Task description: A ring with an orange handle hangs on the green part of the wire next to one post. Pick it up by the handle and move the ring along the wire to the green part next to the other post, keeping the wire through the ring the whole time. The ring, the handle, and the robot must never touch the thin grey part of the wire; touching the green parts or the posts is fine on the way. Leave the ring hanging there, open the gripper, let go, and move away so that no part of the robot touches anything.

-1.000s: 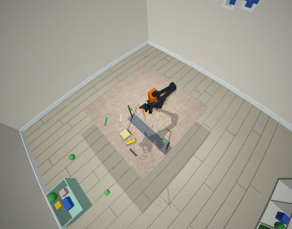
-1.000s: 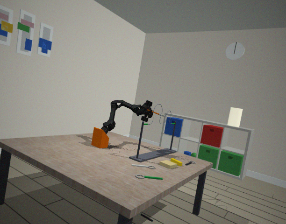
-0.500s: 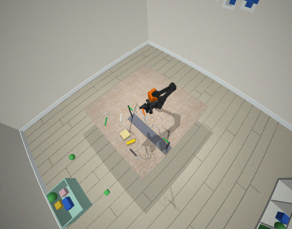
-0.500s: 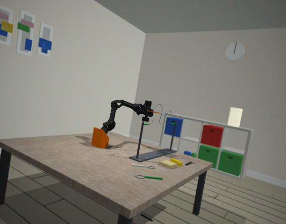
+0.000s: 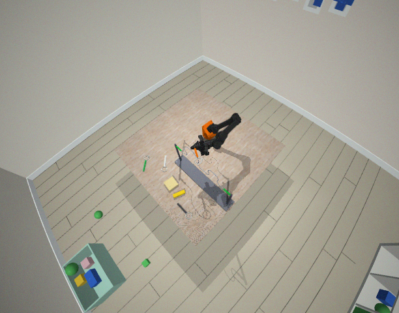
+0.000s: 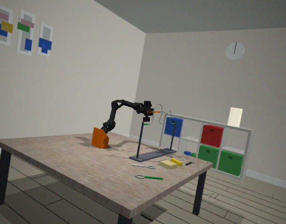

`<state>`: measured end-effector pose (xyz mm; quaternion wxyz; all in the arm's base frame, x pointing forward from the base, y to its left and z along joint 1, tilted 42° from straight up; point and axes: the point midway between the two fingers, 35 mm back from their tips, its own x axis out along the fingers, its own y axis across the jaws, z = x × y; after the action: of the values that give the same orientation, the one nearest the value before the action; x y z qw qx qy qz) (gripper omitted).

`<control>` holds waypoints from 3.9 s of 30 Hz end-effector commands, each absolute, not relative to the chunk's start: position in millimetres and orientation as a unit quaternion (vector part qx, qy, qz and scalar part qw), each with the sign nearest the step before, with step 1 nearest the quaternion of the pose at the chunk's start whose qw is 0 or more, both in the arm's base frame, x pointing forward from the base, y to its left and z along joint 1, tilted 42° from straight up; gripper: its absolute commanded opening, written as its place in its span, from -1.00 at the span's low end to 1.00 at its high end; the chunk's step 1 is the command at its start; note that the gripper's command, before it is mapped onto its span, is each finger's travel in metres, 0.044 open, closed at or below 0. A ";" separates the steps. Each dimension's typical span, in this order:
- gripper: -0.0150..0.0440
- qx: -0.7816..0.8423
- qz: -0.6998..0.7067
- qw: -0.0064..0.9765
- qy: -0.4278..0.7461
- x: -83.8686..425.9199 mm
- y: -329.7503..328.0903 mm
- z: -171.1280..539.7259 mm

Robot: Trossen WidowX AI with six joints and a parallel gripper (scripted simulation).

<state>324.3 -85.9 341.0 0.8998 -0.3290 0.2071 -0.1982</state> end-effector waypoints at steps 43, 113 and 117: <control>-1.00 -0.044 -0.126 0.968 0.215 328.2 -68.7 335.3; -1.00 0.376 -0.001 0.905 0.197 331.4 -44.0 344.0; -1.00 0.399 0.006 0.896 0.195 331.5 -42.9 345.2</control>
<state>331.6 -44.1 346.5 0.9052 0.3781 0.1943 -0.0009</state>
